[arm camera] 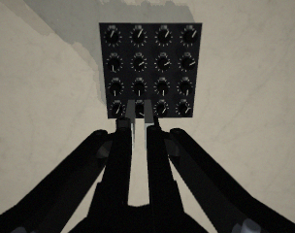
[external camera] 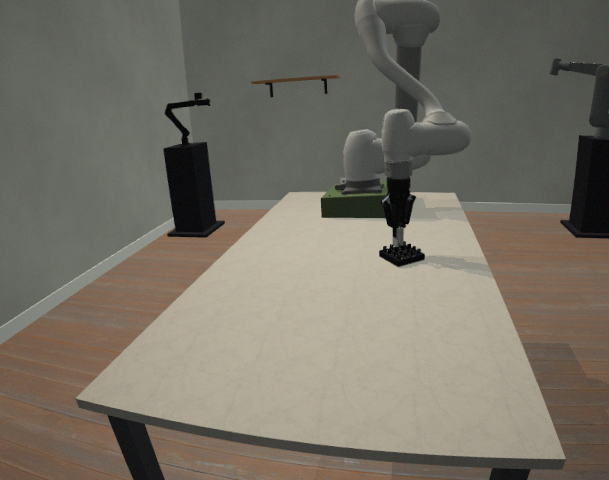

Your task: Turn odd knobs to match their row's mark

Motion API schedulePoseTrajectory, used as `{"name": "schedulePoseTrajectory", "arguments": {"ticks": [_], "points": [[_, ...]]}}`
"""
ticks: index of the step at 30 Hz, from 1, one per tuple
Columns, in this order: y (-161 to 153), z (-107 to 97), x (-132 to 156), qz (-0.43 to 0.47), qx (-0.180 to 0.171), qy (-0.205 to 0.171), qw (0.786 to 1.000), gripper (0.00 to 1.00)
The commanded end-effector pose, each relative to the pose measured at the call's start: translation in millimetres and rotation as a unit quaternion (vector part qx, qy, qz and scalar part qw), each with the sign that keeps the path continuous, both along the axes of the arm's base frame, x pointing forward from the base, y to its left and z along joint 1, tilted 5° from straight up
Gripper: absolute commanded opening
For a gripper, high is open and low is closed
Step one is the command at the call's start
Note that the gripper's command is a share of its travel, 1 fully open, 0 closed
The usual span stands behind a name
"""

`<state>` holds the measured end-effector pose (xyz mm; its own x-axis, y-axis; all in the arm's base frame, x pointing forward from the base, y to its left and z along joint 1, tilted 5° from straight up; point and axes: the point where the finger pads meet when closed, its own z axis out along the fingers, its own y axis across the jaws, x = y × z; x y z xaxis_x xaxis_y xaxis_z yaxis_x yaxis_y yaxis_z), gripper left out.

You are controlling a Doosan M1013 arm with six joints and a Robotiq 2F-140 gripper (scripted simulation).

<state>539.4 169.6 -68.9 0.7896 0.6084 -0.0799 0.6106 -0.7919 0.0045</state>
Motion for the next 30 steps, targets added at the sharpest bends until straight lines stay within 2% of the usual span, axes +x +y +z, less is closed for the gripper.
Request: {"name": "schedulePoseTrajectory", "arguments": {"ticks": [1, 22, 30], "points": [[0.0, 0.1, 0.0, 0.0, 0.0, 0.0, 1.0, 0.05], [0.1, 0.1, 0.0, 0.014, 0.001, 0.001, 1.0, 0.05], [0.1, 0.1, 0.0, 0.048, 0.003, 0.002, 0.999, 0.05]]}}
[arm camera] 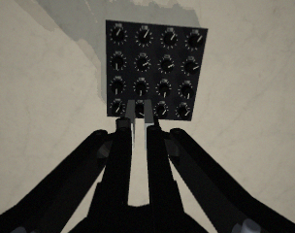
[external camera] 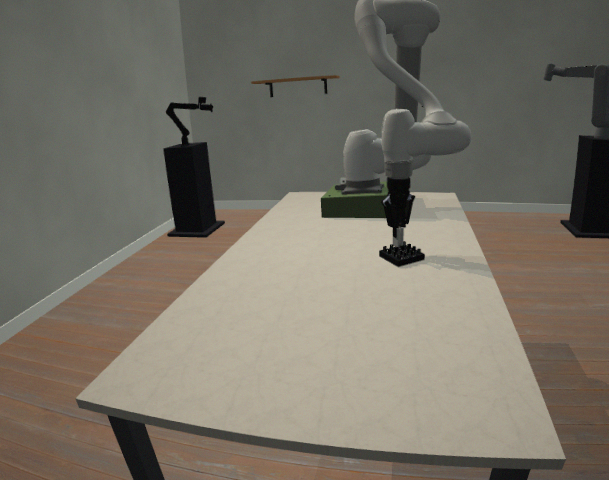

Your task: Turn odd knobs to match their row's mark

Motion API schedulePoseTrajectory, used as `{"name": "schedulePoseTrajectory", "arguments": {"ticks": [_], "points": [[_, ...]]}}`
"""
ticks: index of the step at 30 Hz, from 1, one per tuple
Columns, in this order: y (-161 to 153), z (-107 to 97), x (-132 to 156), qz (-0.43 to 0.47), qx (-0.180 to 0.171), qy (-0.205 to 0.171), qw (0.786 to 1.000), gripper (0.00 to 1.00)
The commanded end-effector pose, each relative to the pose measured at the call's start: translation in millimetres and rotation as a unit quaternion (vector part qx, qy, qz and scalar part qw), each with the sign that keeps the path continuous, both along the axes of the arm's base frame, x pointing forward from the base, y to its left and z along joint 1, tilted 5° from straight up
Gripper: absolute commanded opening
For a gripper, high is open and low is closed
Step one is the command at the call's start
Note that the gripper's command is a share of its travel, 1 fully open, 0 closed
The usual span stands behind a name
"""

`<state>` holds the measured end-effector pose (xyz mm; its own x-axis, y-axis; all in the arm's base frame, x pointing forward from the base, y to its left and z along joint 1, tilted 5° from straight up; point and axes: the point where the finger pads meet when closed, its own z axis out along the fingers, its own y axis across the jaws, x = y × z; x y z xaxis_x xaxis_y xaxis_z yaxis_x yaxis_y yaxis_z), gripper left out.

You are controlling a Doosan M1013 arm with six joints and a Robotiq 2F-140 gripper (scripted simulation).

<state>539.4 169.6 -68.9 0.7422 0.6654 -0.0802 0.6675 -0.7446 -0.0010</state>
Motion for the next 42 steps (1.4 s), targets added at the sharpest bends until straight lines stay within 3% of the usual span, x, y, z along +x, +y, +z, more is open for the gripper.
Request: {"name": "schedulePoseTrajectory", "arguments": {"ticks": [1, 13, 26, 42], "points": [[0.0, 0.1, 0.0, 0.017, 0.001, 0.001, 1.0, 0.05], [0.0, 0.1, 0.0, 0.096, 0.006, 0.005, 0.995, 0.05], [0.0, 0.1, 0.0, 0.22, 0.014, 0.012, 0.975, 0.05], [0.0, 0.1, 0.0, 0.41, 0.025, 0.022, 0.912, 0.05]]}}
